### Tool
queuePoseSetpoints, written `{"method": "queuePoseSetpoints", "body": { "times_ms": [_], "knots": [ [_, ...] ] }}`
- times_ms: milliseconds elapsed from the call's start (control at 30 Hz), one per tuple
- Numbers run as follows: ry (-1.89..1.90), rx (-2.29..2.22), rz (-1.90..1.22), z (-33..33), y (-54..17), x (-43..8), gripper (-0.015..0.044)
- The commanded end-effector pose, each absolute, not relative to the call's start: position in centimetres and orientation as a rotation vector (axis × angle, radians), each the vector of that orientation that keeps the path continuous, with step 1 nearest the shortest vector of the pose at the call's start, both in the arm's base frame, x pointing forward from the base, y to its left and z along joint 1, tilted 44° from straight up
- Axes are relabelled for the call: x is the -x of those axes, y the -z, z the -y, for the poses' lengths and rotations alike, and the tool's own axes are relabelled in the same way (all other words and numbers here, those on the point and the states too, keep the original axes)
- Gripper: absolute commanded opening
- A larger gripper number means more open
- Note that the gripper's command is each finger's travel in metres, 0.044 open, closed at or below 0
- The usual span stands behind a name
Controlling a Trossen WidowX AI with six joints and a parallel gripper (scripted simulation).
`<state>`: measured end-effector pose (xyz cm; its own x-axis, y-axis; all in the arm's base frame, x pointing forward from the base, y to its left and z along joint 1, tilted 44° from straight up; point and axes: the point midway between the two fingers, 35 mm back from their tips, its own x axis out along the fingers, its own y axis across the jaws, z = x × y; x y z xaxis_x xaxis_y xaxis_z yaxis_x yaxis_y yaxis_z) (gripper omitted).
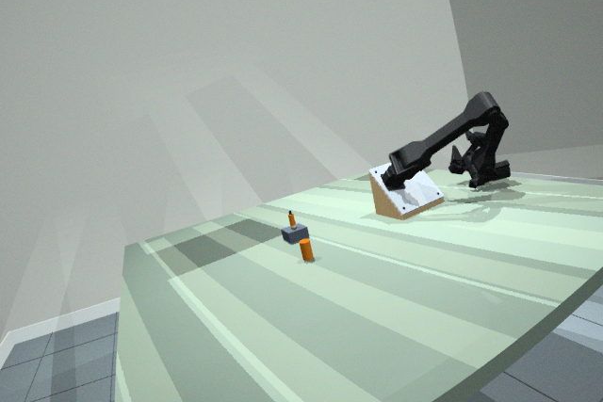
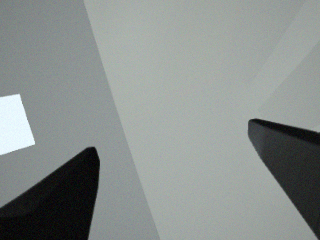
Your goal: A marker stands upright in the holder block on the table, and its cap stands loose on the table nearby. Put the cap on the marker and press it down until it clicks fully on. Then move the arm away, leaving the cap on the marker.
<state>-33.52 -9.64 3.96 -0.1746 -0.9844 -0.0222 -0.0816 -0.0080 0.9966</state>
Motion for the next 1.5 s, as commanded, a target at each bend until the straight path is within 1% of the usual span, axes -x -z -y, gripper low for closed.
{"method": "queuePoseSetpoints", "body": {
  "times_ms": [0,167,533,900,1167,1467],
  "knots": [
    [1.313,-1.190,1.392,9.6,-4.0,33.6,0.0374],
    [1.384,-1.127,1.387,7.7,-5.9,34.7,0.0243],
    [1.805,-0.981,1.254,2.2,-9.8,38.7,0.0240],
    [2.222,-0.838,1.069,-3.7,-14.1,41.1,0.0240],
    [2.526,-0.728,0.934,-8.8,-17.6,41.4,0.0240],
    [2.889,-0.588,0.763,-15.1,-22.2,40.0,0.0240]
  ]
}}
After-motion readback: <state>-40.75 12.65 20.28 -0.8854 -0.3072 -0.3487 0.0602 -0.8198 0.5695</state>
